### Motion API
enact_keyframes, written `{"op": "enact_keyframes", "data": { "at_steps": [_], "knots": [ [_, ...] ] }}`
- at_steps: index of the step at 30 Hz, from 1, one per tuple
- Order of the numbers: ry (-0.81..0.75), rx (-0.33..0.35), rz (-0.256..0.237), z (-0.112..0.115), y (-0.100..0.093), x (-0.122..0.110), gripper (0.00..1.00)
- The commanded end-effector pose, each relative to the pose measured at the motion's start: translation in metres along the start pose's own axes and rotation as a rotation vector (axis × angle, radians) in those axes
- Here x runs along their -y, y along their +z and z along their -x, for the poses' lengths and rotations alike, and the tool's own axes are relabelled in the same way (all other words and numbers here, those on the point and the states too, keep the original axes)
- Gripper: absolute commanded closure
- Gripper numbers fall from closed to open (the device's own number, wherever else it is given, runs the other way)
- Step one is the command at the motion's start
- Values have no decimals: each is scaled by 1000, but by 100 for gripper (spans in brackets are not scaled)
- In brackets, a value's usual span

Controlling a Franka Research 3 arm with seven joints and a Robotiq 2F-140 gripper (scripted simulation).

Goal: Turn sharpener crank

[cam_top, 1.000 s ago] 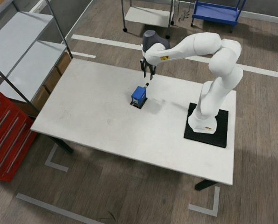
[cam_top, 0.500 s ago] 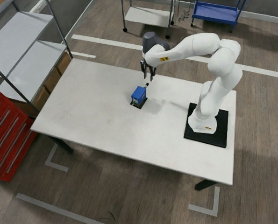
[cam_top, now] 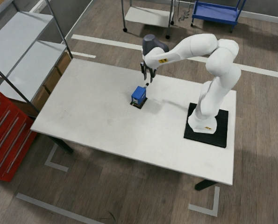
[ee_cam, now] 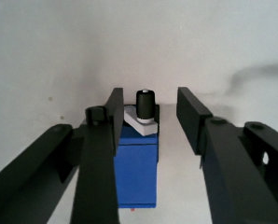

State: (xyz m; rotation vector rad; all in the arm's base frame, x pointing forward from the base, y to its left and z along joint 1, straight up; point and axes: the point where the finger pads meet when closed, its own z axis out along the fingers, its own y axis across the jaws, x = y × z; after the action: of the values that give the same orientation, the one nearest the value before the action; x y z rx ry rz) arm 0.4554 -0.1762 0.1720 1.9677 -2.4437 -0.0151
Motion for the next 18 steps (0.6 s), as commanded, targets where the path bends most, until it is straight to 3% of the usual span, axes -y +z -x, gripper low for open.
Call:
{"op": "enact_keyframes", "data": {
  "at_steps": [1,18],
  "knots": [
    [-5,1,-7,0,5,2,61],
    [-5,1,-7,0,16,3,61]
  ]
}}
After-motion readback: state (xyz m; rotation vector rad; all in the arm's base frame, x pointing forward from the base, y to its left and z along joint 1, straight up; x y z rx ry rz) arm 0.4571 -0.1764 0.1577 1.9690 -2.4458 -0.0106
